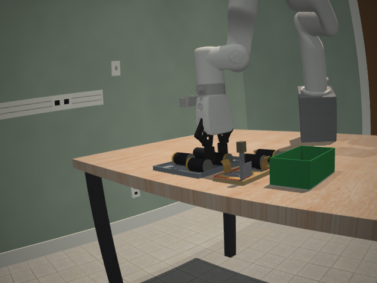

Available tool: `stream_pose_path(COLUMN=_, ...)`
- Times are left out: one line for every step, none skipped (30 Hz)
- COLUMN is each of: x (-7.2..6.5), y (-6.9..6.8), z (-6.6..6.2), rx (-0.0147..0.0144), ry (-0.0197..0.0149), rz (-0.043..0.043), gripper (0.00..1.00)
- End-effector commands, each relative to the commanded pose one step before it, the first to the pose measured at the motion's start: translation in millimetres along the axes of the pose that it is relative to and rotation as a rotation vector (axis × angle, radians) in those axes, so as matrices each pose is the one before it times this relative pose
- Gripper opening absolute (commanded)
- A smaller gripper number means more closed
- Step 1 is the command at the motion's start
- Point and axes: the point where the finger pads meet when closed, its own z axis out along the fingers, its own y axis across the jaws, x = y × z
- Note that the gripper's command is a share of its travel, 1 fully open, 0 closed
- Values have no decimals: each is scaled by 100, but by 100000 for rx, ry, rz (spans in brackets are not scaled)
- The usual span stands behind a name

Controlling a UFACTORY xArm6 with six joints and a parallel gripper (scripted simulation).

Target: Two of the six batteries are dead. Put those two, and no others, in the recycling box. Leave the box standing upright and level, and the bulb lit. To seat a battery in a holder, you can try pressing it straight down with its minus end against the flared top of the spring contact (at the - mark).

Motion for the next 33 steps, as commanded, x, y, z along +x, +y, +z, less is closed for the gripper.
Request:
stream_pose_path(x=33, y=-159, z=-585, rx=344, ry=105, rz=-23, gripper=51)
stream_pose_path(x=0, y=0, z=-285, rx=0, ry=0, rz=0, gripper=51)
stream_pose_path(x=0, y=0, z=-340, rx=0, ry=-1, rz=0, gripper=51)
stream_pose_path(x=0, y=0, z=-388, rx=0, ry=1, rz=0, gripper=51)
stream_pose_path(x=0, y=1, z=-428, rx=-1, ry=1, rz=0, gripper=51)
stream_pose_path(x=0, y=0, z=-459, rx=0, ry=1, rz=0, gripper=51)
stream_pose_path(x=0, y=0, z=-479, rx=0, ry=0, rz=0, gripper=51)
stream_pose_path(x=0, y=0, z=-486, rx=0, ry=0, rz=0, gripper=51)
stream_pose_path(x=0, y=0, z=-481, rx=0, ry=0, rz=0, gripper=51)
stream_pose_path(x=0, y=0, z=-464, rx=0, ry=-1, rz=0, gripper=51)
stream_pose_path(x=0, y=0, z=-436, rx=0, ry=-1, rz=0, gripper=51)
stream_pose_path(x=0, y=0, z=-397, rx=0, ry=0, rz=0, gripper=51)
stream_pose_path(x=0, y=1, z=-348, rx=-1, ry=1, rz=0, gripper=51)
stream_pose_path(x=0, y=0, z=-294, rx=0, ry=0, rz=0, gripper=51)
stream_pose_path(x=0, y=0, z=0, rx=0, ry=0, rz=0, gripper=51)
stream_pose_path(x=0, y=0, z=0, rx=0, ry=0, rz=0, gripper=51)
stream_pose_path(x=0, y=0, z=-234, rx=0, ry=0, rz=0, gripper=51)
stream_pose_path(x=0, y=0, z=-174, rx=0, ry=-1, rz=0, gripper=51)
stream_pose_path(x=0, y=0, z=-116, rx=-1, ry=1, rz=0, gripper=51)
stream_pose_path(x=0, y=1, z=-65, rx=-1, ry=1, rz=0, gripper=51)
stream_pose_path(x=0, y=0, z=-26, rx=0, ry=1, rz=0, gripper=51)
stream_pose_path(x=0, y=0, z=-4, rx=0, ry=0, rz=0, gripper=51)
stream_pose_path(x=0, y=0, z=0, rx=0, ry=0, rz=0, gripper=51)
stream_pose_path(x=0, y=0, z=0, rx=0, ry=0, rz=0, gripper=51)
stream_pose_path(x=0, y=0, z=0, rx=0, ry=0, rz=0, gripper=51)
stream_pose_path(x=0, y=-1, z=-64, rx=1, ry=-1, rz=0, gripper=51)
stream_pose_path(x=0, y=0, z=-360, rx=0, ry=0, rz=0, gripper=51)
stream_pose_path(x=0, y=-1, z=-745, rx=1, ry=-2, rz=0, gripper=51)
stream_pose_path(x=0, y=0, z=-1054, rx=0, ry=0, rz=0, gripper=51)
stream_pose_path(x=0, y=1, z=-1183, rx=-1, ry=1, rz=0, gripper=51)
stream_pose_path(x=0, y=-1, z=-1088, rx=1, ry=-1, rz=0, gripper=51)
stream_pose_path(x=0, y=0, z=0, rx=0, ry=0, rz=0, gripper=51)
stream_pose_path(x=0, y=0, z=0, rx=0, ry=0, rz=0, gripper=51)
